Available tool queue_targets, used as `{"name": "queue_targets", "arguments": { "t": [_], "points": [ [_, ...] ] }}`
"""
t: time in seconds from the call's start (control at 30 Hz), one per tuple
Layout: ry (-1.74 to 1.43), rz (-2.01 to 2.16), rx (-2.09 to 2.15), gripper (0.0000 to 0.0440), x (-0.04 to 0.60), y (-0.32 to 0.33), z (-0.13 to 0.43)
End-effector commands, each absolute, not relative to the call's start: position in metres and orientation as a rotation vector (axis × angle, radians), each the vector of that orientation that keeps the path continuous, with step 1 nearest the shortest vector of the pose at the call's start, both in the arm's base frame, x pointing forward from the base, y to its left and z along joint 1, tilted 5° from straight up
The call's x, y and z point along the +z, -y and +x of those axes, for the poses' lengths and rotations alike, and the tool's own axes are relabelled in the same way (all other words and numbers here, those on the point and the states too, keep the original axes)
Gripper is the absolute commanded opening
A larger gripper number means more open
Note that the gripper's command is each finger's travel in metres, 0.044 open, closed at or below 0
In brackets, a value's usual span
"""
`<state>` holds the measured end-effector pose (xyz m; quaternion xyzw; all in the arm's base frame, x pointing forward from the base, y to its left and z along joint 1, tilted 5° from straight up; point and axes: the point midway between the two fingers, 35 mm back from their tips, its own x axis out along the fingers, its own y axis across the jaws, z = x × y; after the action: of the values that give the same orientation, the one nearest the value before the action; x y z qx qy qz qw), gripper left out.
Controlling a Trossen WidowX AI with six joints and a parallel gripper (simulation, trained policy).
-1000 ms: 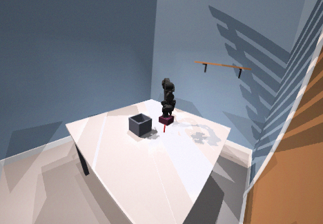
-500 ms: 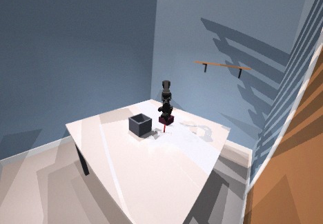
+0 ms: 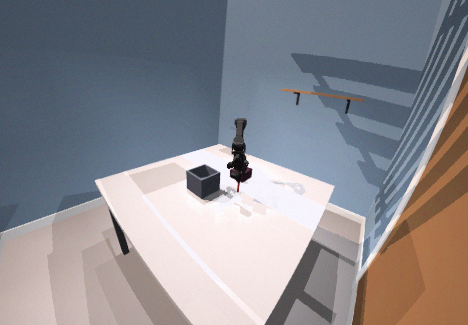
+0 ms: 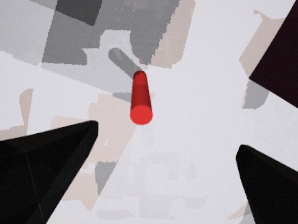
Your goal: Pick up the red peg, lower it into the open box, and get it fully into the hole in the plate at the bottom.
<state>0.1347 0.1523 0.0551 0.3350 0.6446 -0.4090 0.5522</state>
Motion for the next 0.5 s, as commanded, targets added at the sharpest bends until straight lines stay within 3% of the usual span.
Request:
{"name": "queue_targets", "arguments": {
  "t": [0.0,0.33,0.47],
  "points": [
    [-1.519,0.783,-0.983,0.0419,0.042,-0.148,0.134],
    [-1.486,0.815,-1.011,0.0406,0.014,-0.141,0.135],
    [-1.476,0.83,-1.016,0.0373,0.004,-0.141,0.136]
  ]
}}
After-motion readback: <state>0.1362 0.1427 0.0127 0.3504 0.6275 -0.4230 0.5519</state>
